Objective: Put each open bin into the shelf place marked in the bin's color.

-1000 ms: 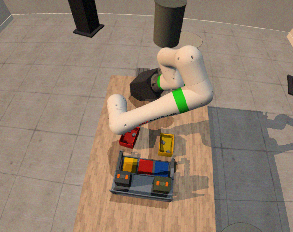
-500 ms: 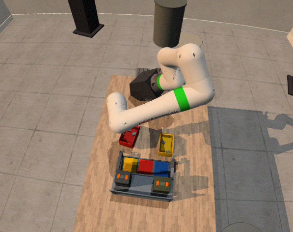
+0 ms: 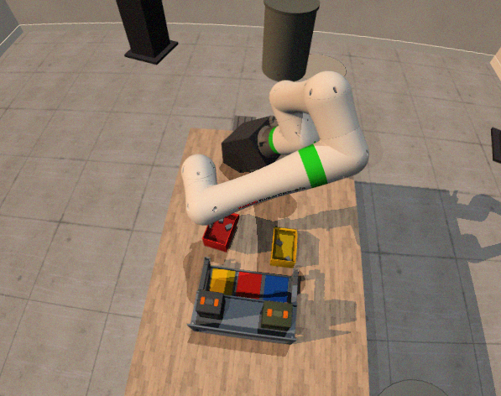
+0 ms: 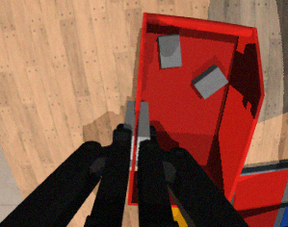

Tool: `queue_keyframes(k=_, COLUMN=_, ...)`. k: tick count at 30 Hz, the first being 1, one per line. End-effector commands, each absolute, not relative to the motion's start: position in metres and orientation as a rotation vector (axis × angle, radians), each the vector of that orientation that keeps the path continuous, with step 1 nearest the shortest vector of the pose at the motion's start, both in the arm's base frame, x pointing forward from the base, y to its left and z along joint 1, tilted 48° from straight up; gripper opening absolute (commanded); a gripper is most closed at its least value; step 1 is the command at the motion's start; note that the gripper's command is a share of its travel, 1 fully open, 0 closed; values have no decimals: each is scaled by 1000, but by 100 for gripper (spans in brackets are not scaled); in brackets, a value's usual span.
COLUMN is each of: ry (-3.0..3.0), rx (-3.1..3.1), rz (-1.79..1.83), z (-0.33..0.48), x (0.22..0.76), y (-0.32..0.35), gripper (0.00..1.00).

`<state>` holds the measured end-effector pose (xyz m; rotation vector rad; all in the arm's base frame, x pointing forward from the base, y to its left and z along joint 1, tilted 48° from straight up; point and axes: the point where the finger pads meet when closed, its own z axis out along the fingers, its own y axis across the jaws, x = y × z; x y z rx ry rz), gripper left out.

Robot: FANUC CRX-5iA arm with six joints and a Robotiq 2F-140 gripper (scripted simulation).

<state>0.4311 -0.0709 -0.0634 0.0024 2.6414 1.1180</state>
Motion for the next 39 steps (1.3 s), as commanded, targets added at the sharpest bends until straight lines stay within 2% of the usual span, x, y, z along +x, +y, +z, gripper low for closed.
queue_keyframes(k=1, ry=2641, rx=3, rz=1117, z=-61, x=430, y=-73, gripper=0)
queue_keyframes(k=39, ry=2641, rx=3, rz=1117, z=-45, x=424, y=-91, gripper=0)
